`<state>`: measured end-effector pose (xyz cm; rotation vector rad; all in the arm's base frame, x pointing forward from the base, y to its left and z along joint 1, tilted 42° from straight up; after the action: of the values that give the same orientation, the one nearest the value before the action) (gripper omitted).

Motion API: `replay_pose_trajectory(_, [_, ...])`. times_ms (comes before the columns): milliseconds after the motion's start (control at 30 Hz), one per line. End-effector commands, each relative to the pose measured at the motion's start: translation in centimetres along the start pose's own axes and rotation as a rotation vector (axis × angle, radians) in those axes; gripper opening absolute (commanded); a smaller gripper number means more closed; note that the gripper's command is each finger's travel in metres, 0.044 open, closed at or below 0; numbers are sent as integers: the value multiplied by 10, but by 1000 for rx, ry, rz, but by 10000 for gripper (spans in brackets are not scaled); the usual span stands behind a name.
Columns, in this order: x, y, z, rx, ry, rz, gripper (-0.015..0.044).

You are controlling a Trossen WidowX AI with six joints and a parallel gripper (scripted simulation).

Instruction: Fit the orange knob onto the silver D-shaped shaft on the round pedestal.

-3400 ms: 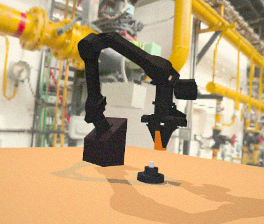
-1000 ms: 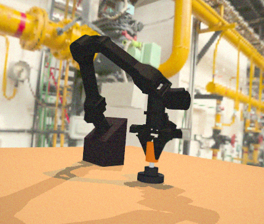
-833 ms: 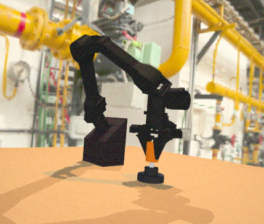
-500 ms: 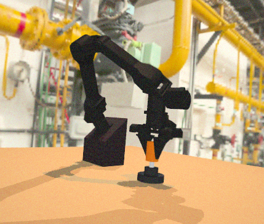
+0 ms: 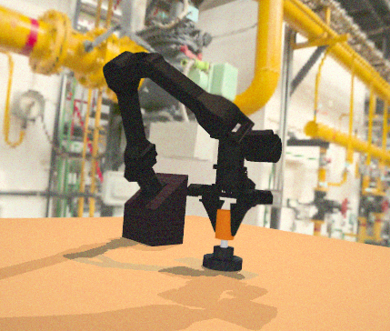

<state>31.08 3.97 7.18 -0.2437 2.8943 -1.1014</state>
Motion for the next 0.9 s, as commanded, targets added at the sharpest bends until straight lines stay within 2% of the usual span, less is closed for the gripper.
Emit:
replay_pose_trajectory(0, [-1, 0, 0, 3, -4, -8, 0])
replay_pose_trajectory(367, [-1, 1, -4, 2, -4, -8, 0])
replay_pose_trajectory(633, [-1, 1, -4, 3, -4, -210, 0])
replay_pose_trajectory(867, [-1, 0, 0, 3, -4, -217, 0])
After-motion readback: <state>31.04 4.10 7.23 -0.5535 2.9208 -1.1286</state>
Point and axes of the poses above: the point midway between the two fingers, 35 mm back from their tips, its own z axis out along the fingers, its own x axis across the jaws, y = z × x, the point moved 9 cm from there along -z, back along the fingers, and after that the axes turned 2 degrees about z, right-handed, at the moved point
